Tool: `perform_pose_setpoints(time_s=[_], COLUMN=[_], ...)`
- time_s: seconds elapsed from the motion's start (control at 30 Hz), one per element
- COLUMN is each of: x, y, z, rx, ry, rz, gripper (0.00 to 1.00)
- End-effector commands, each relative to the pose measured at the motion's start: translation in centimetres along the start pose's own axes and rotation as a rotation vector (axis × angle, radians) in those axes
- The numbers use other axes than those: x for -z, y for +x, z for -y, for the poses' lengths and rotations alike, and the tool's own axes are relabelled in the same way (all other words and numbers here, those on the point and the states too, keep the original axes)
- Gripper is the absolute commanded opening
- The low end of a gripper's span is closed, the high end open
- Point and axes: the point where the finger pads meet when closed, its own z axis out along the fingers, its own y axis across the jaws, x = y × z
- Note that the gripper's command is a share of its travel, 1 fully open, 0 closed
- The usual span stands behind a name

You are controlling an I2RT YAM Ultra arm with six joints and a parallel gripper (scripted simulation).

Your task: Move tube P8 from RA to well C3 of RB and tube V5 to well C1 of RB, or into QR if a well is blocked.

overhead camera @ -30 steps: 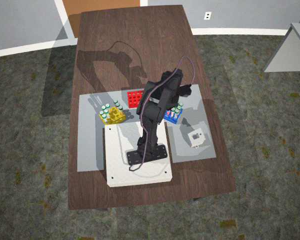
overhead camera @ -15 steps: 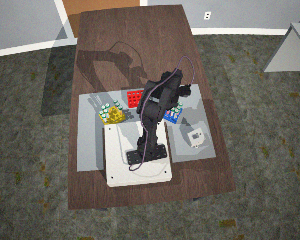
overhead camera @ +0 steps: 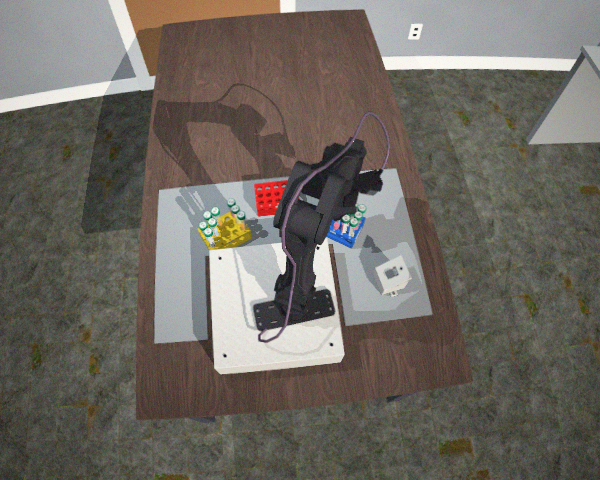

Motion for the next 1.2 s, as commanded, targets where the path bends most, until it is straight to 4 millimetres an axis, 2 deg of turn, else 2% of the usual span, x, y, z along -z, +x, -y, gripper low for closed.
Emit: perform_pose_setpoints(time_s=[0.0, 0.57, 0.63, 1.17], x=[0.1, 0.0, 1.4, 2.8], y=[-0.1, 0.3, -0.4, -0.7], z=[-0.1, 0.3, -0.5, -0.3], rx=[-0.001, -0.005, -0.005, -0.007], ry=[-0.007, 0.002, -0.028, -0.025], rz=[0.005, -0.004, 0.021, 0.024], gripper=[0.0, 0.0, 0.0, 0.0])
